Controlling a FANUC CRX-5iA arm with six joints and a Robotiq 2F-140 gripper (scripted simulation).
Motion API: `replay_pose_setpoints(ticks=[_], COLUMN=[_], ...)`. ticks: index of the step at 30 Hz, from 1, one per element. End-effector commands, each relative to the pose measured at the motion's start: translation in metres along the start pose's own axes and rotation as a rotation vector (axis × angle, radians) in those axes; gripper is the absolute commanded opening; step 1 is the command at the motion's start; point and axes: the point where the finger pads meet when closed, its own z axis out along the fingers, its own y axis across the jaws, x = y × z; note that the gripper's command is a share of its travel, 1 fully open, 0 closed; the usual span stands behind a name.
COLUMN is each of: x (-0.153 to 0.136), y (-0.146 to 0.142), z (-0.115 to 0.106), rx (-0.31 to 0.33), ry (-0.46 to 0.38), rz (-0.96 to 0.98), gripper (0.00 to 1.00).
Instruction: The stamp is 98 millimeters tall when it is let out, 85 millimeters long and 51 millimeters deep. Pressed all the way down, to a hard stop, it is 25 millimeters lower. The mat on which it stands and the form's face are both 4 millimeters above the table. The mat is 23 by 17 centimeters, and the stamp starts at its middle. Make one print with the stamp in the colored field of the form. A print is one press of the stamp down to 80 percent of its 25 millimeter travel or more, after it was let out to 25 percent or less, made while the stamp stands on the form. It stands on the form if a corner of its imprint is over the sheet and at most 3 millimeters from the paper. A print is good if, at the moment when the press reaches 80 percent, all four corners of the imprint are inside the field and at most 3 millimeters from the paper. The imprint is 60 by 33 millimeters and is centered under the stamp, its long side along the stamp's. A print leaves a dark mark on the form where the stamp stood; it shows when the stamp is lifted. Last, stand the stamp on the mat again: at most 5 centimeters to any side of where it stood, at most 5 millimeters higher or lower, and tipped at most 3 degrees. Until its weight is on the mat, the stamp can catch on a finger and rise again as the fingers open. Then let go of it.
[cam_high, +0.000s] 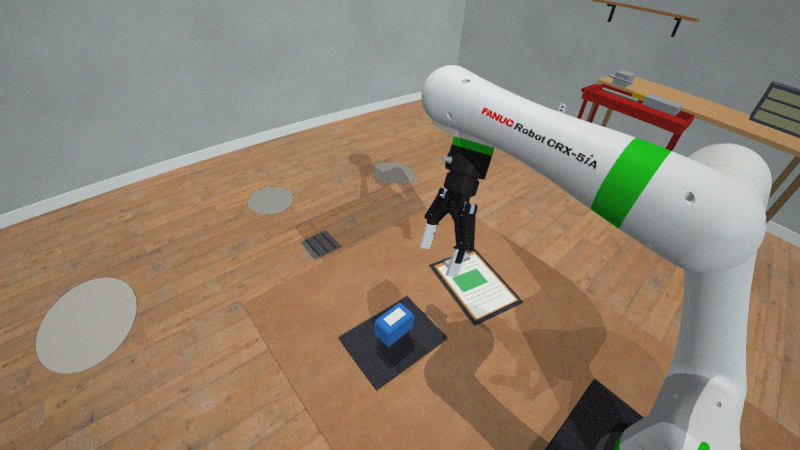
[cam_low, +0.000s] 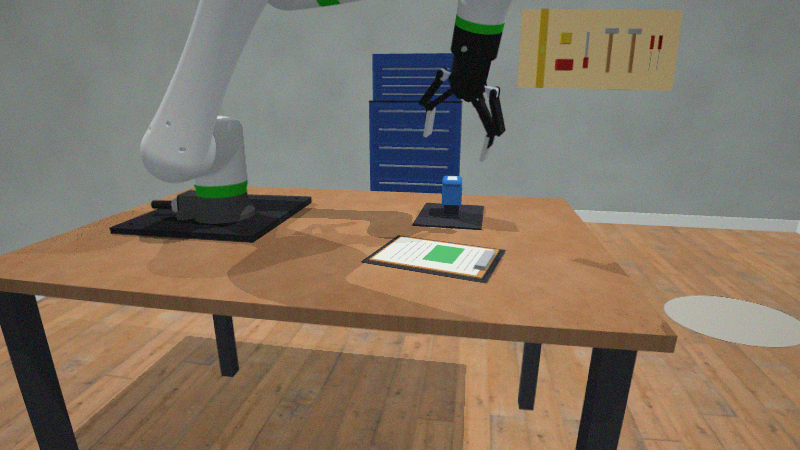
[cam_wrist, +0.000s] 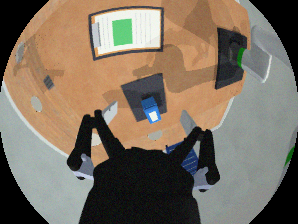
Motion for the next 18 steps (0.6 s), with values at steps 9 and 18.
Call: replay_pose_setpoints(ticks=[9,18], x=[-0.076,-0.101], y=[0.032,0.044], z=[0.071,0.095], rx=[0.193,0.244], ry=[0.286,0.386], rz=[-0.34,-0.462], gripper=[1.0,1.0])
